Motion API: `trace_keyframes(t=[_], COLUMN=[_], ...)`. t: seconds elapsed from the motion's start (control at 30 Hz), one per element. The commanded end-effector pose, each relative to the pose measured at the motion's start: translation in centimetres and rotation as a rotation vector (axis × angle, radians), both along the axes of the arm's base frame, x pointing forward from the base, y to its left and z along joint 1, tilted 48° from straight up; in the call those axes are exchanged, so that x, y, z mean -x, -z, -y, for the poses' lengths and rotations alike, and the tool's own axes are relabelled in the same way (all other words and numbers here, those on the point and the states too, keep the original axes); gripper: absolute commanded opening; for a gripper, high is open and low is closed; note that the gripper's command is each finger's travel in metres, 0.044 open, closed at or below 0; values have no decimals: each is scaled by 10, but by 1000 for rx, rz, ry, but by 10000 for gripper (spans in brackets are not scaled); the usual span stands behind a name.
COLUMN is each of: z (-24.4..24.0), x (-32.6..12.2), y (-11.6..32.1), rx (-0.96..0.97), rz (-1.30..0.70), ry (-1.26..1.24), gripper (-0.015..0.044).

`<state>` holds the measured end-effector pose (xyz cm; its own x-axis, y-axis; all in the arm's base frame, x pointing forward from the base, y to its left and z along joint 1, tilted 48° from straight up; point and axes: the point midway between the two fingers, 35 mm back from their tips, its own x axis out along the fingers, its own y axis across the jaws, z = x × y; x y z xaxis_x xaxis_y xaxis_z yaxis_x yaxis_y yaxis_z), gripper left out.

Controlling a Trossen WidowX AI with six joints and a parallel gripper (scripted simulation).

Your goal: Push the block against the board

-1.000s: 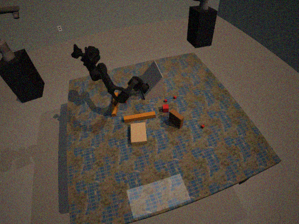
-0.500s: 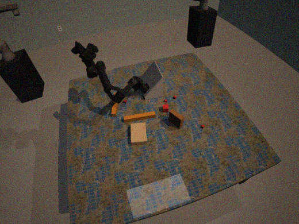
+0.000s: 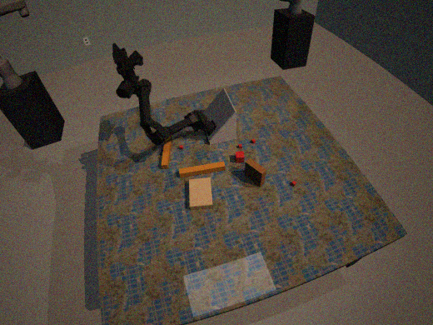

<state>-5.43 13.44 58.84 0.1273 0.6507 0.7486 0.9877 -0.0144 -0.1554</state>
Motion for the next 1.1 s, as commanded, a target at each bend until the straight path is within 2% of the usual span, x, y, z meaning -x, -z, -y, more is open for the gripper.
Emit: trace_keyframes(t=[0.0, 0.4, 0.67, 1.07], z=[-25, -78, -136, -217], x=[26, 49, 64, 51], y=[4, 23, 49, 100], rx=[57, 177, 328, 574], rz=[122, 300, 486, 715], ry=[79, 238, 364, 529], gripper=[0, 0, 0, 0])
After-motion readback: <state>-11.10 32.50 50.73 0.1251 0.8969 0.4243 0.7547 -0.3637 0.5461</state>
